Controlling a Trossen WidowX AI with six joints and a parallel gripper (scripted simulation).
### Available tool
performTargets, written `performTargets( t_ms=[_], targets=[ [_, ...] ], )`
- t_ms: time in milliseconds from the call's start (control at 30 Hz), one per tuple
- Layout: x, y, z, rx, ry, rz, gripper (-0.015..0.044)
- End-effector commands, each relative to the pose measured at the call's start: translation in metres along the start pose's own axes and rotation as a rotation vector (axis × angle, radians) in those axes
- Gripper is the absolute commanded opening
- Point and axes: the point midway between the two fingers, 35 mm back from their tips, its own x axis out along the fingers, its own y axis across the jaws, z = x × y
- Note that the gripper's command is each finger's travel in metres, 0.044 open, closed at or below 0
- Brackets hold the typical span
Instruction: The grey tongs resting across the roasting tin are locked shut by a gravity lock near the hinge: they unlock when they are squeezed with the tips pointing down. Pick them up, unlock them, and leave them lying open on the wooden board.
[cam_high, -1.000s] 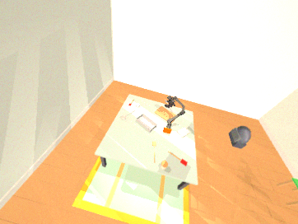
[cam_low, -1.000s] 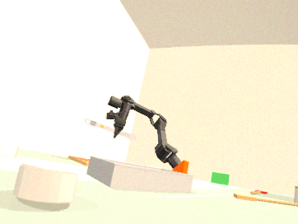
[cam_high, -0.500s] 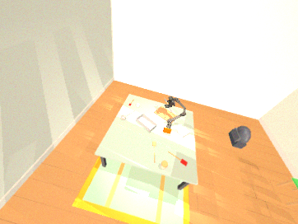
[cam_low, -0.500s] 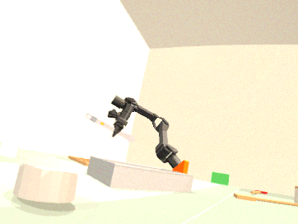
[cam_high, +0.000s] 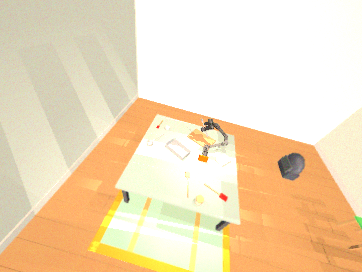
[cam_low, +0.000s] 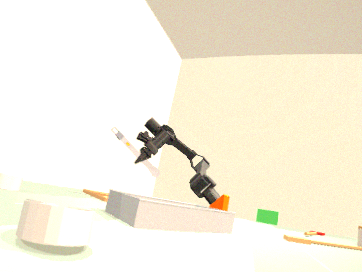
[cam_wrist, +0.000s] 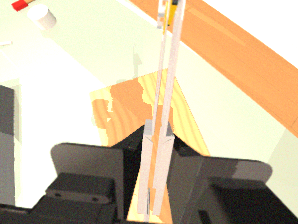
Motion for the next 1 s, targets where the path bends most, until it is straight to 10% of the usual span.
performTargets(
  t_ms=[0, 967],
  targets=[
    [-0.002, -0.001, 0.0, 0.0, -0.066, -0.01, -0.015],
    [0.0, -0.003, -0.035, 0.104, -0.291, -0.069, -0.015]
  ],
)
